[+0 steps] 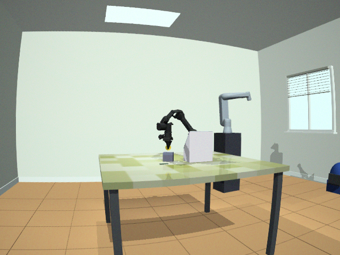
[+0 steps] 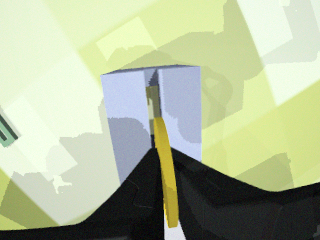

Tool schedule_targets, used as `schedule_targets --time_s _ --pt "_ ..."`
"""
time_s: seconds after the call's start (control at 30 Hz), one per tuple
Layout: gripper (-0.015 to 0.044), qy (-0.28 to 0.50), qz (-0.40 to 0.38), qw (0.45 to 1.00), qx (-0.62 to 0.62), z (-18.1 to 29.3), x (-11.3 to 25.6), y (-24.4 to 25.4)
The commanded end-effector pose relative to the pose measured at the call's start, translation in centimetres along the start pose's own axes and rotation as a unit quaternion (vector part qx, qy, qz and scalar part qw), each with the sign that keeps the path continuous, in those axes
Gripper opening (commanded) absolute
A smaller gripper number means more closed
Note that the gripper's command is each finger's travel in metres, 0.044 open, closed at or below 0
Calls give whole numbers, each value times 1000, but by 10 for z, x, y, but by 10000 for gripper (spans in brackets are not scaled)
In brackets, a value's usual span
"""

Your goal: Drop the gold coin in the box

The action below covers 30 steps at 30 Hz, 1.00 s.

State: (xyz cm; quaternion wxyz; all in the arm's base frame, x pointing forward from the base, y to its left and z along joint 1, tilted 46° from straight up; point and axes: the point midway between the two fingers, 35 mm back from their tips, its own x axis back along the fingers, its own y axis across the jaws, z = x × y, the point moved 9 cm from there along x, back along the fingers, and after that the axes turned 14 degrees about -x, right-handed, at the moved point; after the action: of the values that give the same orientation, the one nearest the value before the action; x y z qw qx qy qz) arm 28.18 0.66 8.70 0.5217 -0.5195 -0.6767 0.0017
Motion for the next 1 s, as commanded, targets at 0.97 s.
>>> schedule_targets --time_s 0.97 --pt "26 0 0 1000 0 0 -13 -1"
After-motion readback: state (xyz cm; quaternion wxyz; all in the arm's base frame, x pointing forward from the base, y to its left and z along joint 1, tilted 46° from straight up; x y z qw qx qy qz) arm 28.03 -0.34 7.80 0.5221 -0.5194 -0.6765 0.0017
